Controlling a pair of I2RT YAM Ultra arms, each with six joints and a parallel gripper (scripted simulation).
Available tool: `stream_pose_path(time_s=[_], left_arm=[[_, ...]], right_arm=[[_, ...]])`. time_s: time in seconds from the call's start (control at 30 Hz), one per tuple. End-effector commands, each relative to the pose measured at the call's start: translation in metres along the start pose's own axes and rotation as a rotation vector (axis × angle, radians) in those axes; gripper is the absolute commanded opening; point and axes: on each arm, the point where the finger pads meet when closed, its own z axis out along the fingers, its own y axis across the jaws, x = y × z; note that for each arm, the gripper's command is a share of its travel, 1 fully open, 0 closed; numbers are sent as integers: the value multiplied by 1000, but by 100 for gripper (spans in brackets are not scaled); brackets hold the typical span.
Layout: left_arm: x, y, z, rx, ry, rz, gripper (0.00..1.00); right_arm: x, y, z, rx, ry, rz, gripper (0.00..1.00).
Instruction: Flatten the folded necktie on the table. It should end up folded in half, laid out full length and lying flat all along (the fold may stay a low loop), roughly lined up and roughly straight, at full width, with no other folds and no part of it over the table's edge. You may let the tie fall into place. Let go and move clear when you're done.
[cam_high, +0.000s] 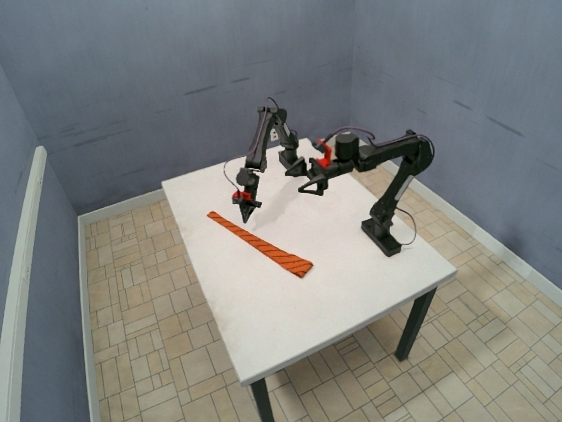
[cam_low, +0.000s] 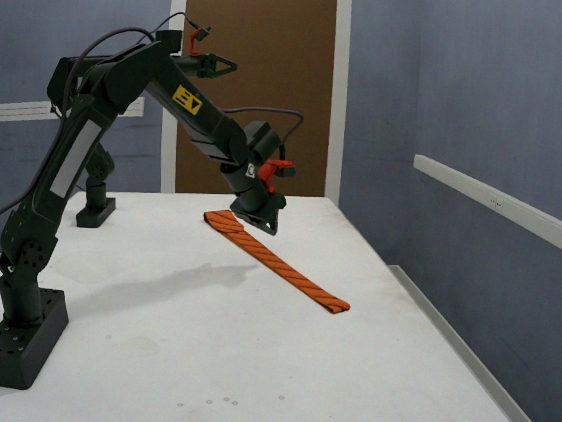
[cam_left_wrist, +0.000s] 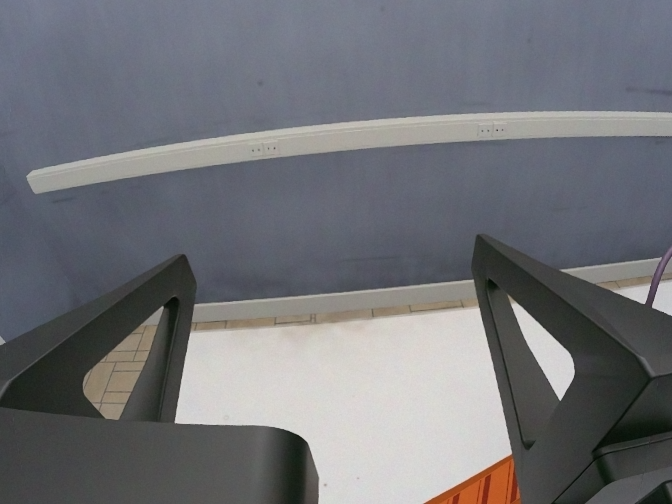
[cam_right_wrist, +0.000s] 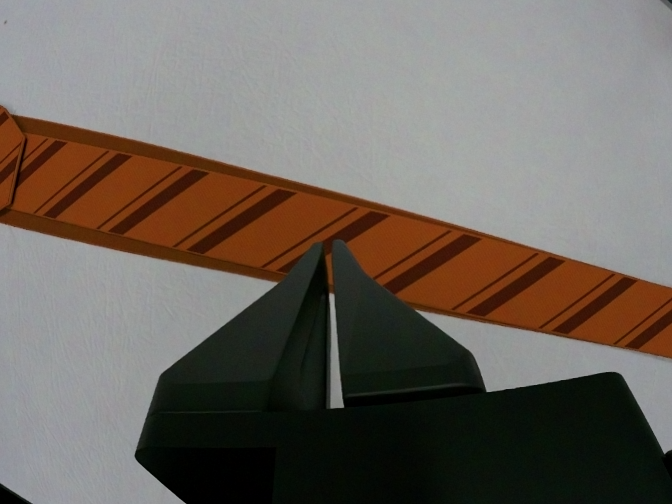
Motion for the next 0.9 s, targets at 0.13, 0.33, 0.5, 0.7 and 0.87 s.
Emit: stream_pose_path(time_s=[0.13,0.33,0.5,0.7,0.87], left_arm=[[0,0,0,0,0,0,100],[0,0,0,0,0,0,100],[0,0,0,0,0,0,100],[0,0,0,0,0,0,100],[0,0,0,0,0,0,100]], right_arm=[[-21,2,-9,-6,-45,5,4],[-20,1,-10,-6,-45,5,4],[-20,1,-10,-6,-45,5,4],[-20,1,-10,-6,-45,5,4],[-20,1,-10,-6,-45,5,4]])
